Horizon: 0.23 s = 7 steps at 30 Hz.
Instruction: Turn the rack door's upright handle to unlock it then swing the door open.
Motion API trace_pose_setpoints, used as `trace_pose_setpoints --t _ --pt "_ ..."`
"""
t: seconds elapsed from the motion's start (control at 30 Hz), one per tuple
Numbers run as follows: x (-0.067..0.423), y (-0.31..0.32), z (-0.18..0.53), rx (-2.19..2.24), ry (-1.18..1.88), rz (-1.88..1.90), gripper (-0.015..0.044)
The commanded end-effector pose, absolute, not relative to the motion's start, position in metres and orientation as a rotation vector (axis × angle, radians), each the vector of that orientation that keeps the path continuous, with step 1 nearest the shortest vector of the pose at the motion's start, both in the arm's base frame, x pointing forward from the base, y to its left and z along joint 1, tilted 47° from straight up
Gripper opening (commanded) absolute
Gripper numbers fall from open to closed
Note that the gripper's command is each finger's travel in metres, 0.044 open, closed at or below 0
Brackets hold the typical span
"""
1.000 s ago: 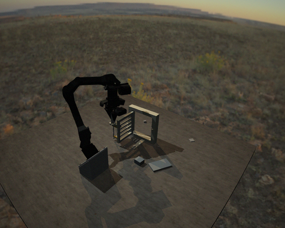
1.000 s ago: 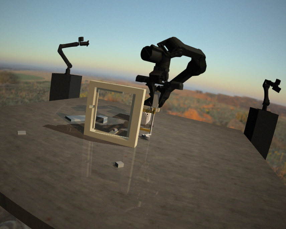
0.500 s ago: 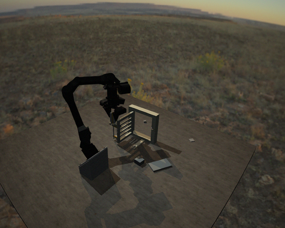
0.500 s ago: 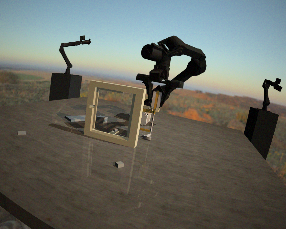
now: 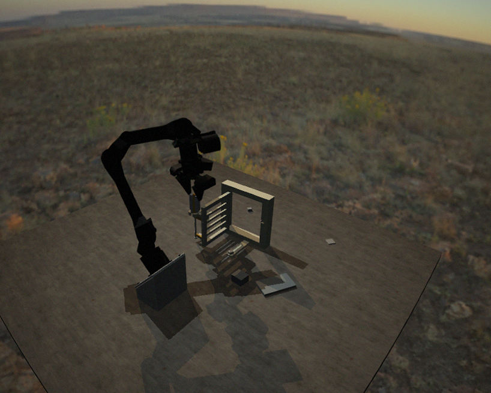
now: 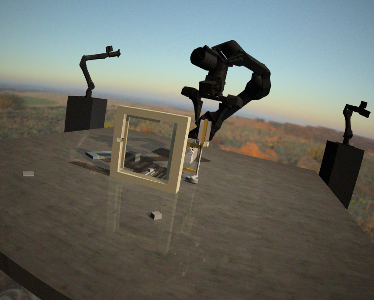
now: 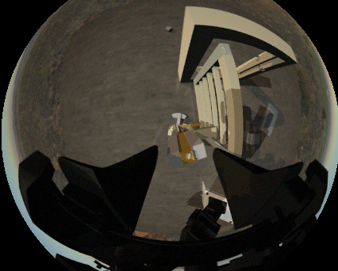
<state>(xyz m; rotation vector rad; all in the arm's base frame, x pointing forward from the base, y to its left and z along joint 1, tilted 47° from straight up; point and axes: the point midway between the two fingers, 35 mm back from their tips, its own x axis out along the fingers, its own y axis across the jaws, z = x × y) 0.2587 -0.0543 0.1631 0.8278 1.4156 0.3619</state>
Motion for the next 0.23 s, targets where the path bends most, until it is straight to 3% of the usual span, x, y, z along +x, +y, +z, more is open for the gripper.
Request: trace_pose_setpoints --t 0.0,0.2 --pt "0.2575 -0.0599 0.1687 0.825 1.401 0.337 0.0284" --pt "0.2552 -0.0676 0.1773 0.827 1.375 0.305 0.0284"
